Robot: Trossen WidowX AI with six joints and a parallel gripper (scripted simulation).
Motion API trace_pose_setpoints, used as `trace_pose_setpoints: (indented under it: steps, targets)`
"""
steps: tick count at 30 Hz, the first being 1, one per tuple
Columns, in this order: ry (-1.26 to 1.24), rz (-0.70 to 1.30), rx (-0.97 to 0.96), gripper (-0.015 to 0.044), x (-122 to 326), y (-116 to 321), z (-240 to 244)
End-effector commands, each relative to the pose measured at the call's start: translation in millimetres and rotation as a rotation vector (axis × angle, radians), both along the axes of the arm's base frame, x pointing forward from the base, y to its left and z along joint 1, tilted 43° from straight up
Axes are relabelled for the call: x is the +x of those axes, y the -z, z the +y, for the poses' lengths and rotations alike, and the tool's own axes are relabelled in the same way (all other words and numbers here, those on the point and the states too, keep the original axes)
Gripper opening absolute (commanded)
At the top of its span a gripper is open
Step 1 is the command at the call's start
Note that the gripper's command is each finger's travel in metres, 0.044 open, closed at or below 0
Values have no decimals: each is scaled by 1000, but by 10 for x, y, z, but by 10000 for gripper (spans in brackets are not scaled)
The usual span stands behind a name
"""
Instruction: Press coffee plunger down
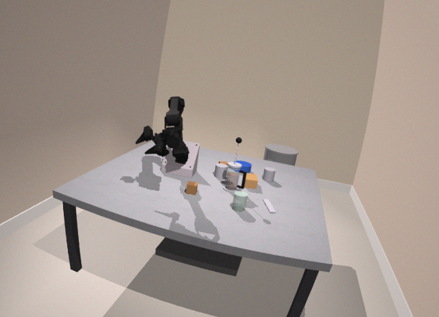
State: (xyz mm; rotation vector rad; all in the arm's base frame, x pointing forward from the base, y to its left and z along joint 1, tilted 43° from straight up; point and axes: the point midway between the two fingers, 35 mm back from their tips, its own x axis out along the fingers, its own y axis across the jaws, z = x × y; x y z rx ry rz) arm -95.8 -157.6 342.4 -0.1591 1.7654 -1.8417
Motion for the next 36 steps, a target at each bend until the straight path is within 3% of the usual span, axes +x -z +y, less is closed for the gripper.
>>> trace_pose_setpoints:
  steps: [1,9,17,28,36]
  targets:
    - [-156,-51,-77,440,395,14,-260]
    - [-433,-176,-188,440,1247,68,-478]
    - [-732,-345,-250,440,2220,149,-289]
    - [-1113,-578,-255,440,3251,293,625]
    - [-1410,-710,-217,440,3626,430,1644]
